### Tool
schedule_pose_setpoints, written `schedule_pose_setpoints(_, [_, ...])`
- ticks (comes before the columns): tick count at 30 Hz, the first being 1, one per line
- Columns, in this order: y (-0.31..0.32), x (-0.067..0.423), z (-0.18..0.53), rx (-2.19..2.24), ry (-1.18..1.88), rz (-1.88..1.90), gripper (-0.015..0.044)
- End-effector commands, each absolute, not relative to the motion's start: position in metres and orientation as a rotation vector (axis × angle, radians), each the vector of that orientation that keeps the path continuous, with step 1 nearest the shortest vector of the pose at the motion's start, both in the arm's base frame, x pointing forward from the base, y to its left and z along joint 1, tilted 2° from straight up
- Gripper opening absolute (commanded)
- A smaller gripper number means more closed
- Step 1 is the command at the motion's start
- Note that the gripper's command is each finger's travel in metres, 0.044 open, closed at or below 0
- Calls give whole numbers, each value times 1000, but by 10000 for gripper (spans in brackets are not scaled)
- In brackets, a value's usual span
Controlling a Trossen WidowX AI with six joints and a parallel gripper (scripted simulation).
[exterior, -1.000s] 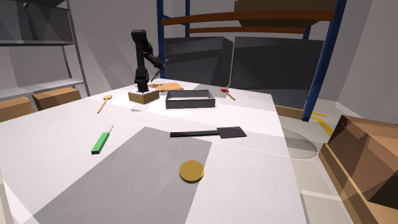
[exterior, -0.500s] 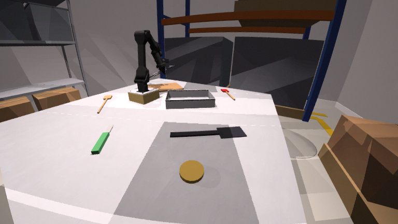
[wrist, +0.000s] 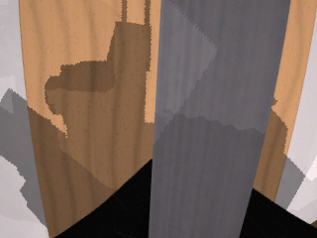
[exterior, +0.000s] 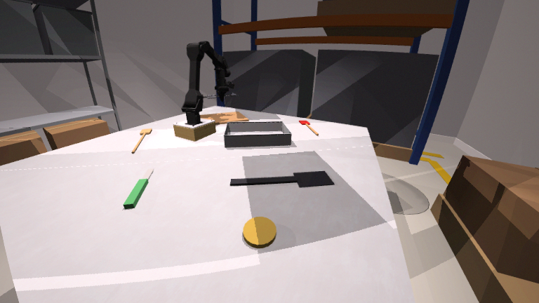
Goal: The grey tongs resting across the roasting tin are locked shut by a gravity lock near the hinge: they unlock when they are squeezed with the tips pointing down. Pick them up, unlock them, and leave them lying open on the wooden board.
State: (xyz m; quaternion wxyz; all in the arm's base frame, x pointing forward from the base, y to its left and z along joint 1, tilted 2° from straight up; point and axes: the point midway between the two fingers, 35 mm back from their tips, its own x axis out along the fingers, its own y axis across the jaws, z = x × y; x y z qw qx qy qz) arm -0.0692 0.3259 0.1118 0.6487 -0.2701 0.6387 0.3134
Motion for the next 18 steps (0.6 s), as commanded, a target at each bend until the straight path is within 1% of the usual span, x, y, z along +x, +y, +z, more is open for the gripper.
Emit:
schedule_pose_setpoints(1, [327,-72,115,-613,1474,726,-150])
schedule_pose_setpoints(18, [330,-73,98,-613,1474,726,-150])
